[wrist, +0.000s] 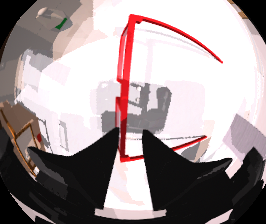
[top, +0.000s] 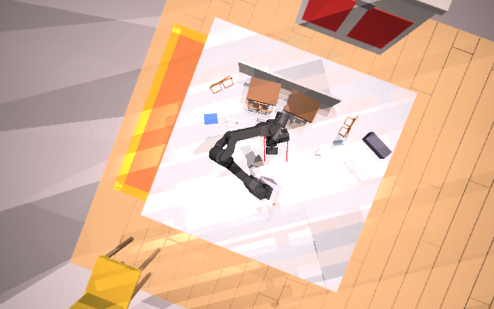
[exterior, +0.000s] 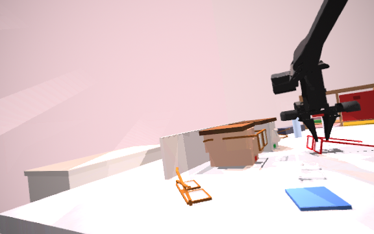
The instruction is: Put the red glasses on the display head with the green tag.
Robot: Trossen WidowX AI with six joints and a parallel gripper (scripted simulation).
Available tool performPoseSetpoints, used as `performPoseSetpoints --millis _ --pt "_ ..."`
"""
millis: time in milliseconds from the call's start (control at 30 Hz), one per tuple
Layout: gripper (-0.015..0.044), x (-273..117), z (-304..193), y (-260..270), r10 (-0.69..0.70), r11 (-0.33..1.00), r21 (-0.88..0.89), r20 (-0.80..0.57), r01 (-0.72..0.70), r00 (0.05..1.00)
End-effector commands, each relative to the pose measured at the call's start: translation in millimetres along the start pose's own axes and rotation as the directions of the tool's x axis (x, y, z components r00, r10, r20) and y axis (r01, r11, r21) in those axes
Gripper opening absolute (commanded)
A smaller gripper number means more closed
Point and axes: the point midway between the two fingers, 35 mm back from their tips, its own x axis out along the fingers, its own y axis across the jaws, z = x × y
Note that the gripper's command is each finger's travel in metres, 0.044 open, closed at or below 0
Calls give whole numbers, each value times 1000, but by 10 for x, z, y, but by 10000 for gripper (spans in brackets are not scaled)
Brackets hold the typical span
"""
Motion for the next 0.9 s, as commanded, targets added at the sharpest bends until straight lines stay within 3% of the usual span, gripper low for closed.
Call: performPoseSetpoints --millis 0,100,267,400,733,800,867 --pt "107 -276 7 101 19 1000 -11 8 -19 1000" --pt "107 -469 -2 135 19 1000 -11 7 -19 1000" --pt "107 -469 -2 135 19 1000 -11 7 -19 1000" --pt "200 -396 10 108 15 1000 0 1 -15 1000" --pt "200 -450 -7 20 18 999 -34 7 -18 1000" --pt "147 -450 -7 20 18 999 -34 7 -18 1000" --pt "140 -450 -7 20 18 999 -34 7 -18 1000"
